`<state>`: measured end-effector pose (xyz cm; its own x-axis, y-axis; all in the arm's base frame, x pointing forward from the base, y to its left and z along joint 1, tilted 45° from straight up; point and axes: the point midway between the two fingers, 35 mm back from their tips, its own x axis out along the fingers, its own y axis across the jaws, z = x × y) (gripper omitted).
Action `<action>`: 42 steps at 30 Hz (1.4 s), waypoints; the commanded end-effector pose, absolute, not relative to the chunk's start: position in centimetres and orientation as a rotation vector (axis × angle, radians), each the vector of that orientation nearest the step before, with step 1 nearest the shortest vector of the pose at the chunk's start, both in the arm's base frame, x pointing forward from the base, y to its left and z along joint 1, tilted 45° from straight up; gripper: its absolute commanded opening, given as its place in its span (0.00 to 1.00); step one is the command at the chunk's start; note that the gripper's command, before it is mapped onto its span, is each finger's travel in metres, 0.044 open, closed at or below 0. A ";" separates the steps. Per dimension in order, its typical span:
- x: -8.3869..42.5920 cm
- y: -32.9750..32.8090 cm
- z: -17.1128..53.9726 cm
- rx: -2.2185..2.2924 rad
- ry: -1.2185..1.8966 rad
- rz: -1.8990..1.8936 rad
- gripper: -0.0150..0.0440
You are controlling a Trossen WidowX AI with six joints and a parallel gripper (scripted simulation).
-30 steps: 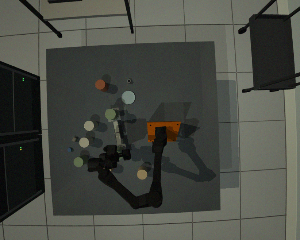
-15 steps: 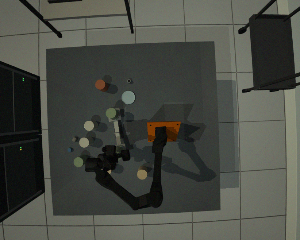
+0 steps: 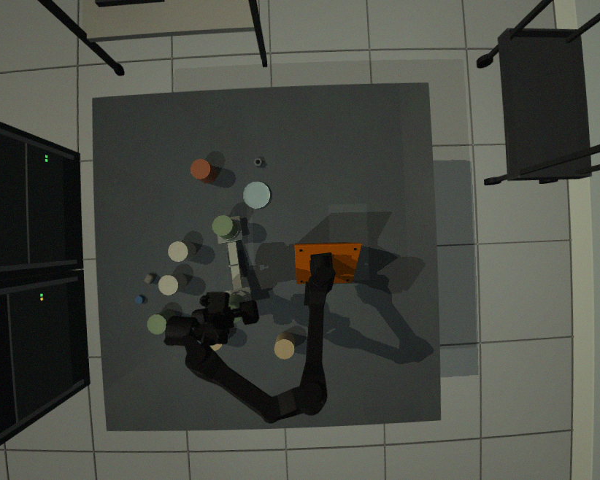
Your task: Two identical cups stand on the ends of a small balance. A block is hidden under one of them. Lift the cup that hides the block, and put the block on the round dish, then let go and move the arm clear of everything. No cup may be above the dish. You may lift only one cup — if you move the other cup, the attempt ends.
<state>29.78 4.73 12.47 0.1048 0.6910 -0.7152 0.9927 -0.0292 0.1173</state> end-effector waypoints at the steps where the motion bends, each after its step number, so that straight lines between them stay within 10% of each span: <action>1: 29.9 4.2 13.2 1.787 1.637 -0.626 0.25; 42: 28.6 0.9 17.0 1.794 1.644 -0.618 0.25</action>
